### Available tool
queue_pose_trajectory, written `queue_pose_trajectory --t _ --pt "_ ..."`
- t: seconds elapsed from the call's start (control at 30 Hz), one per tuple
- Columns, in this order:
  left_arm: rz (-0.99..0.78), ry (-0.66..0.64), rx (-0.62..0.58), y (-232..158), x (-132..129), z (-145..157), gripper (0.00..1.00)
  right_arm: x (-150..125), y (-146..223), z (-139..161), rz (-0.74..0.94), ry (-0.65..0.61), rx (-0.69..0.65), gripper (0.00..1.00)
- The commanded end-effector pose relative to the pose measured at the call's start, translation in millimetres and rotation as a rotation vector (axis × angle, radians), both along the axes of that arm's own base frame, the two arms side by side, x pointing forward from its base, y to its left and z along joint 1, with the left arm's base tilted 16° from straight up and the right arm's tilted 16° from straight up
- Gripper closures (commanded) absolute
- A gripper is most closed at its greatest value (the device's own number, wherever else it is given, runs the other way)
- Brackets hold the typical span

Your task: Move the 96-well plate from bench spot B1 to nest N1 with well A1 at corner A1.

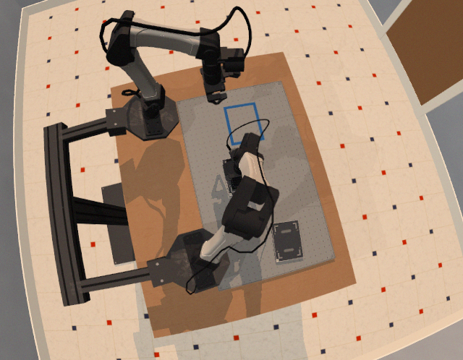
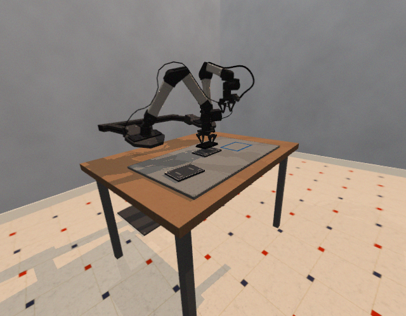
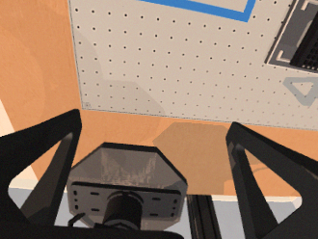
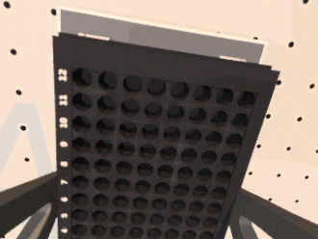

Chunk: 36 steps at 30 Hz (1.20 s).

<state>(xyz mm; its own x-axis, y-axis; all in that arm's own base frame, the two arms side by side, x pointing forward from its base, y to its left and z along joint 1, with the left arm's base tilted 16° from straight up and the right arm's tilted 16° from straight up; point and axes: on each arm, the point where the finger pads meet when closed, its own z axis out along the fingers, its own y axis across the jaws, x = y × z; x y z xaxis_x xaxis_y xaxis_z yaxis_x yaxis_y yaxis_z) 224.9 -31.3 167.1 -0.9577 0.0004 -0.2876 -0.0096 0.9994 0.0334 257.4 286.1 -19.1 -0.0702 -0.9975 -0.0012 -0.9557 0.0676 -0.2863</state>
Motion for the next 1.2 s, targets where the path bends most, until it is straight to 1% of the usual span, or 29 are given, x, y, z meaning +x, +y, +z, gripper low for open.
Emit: queue_pose_trajectory --t 0.0,0.07,0.9,0.97,1.07,1.17 --pt "-0.008 -0.002 -0.005 -1 0 2 0.0 -1 7 19 0.002 -0.019 0.018 1.0" --pt "-0.008 -0.002 -0.005 -1 0 2 0.0 1 4 20 -0.007 -0.019 0.018 1.0" --pt "-0.008 -0.002 -0.005 -1 0 2 0.0 -13 6 57 0.001 -0.02 0.018 1.0" --pt "-0.008 -0.002 -0.005 -1 0 2 0.0 -11 4 58 -0.007 -0.02 0.018 1.0" --pt "-0.008 -0.002 -0.005 -1 0 2 0.0 -15 -1 44 -0.006 0.005 -0.016 1.0" --pt "-0.008 -0.002 -0.005 -1 0 2 0.0 -15 -2 44 -0.005 0.006 -0.017 1.0"
